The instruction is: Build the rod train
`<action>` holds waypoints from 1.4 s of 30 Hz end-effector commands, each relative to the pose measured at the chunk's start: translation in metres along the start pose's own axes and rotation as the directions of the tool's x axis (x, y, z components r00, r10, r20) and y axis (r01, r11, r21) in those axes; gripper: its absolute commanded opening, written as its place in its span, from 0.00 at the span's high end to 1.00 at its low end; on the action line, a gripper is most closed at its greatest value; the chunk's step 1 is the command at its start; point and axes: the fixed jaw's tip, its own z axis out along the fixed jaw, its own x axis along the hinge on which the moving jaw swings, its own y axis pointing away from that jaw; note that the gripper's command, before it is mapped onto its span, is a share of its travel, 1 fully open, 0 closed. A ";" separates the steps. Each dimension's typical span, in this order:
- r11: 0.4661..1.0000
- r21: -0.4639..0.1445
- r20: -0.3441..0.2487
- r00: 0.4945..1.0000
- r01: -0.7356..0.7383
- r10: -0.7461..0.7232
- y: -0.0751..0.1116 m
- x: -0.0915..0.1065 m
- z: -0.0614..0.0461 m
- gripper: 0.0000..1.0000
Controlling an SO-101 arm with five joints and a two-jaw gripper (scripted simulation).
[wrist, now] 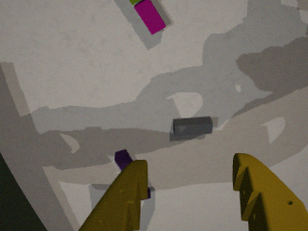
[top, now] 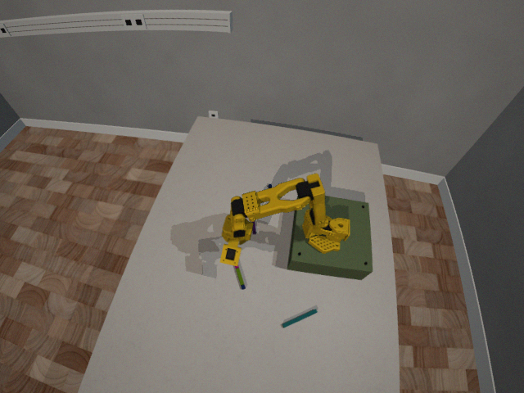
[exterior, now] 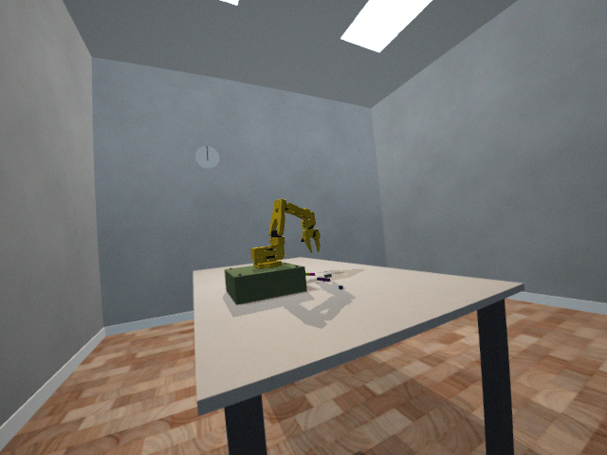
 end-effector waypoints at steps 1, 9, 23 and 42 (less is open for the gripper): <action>0.986 0.033 0.015 0.986 -0.164 0.164 0.001 0.010 -0.017 0.83; 0.912 0.064 0.043 0.914 -0.406 0.404 0.005 0.024 -0.039 0.83; 0.538 0.090 0.144 0.546 -0.838 0.825 0.023 0.053 -0.078 0.83; 0.094 0.050 0.243 0.104 -0.994 0.965 0.047 0.073 -0.100 0.83</action>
